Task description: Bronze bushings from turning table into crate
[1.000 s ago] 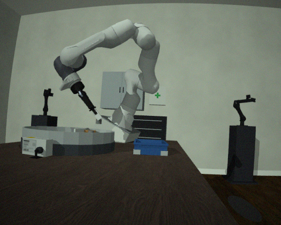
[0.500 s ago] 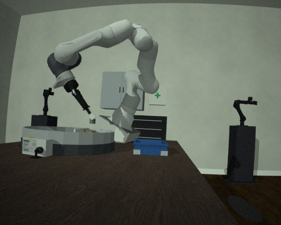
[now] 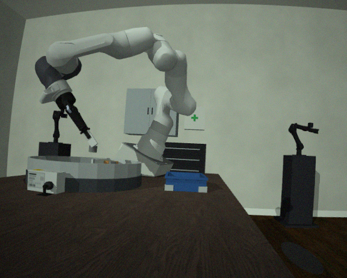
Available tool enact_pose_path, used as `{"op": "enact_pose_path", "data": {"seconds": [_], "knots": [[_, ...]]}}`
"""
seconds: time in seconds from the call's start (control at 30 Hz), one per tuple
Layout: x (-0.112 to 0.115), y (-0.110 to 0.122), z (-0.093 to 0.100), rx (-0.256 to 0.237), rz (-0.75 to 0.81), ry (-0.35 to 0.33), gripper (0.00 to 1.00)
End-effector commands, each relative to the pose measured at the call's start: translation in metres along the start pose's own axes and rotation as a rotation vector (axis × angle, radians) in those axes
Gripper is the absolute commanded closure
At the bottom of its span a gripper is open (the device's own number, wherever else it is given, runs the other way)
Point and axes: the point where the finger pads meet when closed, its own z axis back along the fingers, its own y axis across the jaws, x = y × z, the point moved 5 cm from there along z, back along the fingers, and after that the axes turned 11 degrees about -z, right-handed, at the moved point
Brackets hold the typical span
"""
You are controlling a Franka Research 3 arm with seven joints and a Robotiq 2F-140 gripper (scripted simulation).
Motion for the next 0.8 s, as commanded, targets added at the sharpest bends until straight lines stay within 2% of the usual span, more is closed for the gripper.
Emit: {"op": "enact_pose_path", "data": {"seconds": [0.0, 0.27, 0.77], "knots": [[-0.002, -0.018, 0.006, -0.001, -0.071, -0.035, 1.0], [-0.007, -0.03, 0.011, -0.001, -0.071, -0.035, 1.0], [-0.007, -0.031, 0.011, -0.001, -0.071, -0.035, 1.0]]}}
